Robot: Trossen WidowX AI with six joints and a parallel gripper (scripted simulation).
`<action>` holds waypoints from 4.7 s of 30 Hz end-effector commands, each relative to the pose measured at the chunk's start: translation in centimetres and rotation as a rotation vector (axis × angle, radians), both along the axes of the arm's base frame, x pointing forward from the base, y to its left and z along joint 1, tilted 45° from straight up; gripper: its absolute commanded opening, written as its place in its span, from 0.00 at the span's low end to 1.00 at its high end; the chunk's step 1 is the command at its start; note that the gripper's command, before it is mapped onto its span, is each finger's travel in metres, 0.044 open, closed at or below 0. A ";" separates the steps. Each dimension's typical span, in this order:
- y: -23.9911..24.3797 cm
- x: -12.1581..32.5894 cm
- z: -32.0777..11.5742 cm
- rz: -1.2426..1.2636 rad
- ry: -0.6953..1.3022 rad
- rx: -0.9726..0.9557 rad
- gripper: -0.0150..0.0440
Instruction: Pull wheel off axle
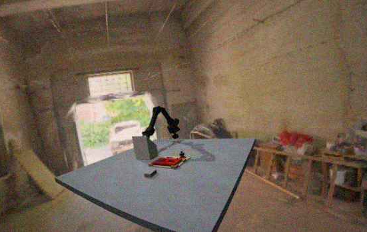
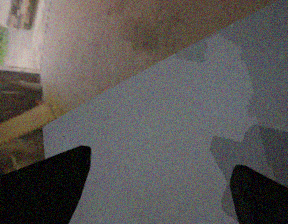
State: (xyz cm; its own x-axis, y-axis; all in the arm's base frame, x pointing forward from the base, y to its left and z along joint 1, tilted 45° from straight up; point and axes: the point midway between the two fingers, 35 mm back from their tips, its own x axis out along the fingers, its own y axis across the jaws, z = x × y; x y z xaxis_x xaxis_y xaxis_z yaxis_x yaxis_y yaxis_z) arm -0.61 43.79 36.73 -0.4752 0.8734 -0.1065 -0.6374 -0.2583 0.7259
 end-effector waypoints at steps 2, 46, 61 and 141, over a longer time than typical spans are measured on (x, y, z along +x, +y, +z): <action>0.3 5.9 -2.1 -0.129 -0.053 -0.049 0.76; -27.3 39.9 -26.5 -0.854 0.156 -0.760 0.76; -43.5 38.3 -34.9 -0.908 0.514 -0.822 0.76; -42.4 37.4 -40.3 -0.916 0.605 -0.797 0.25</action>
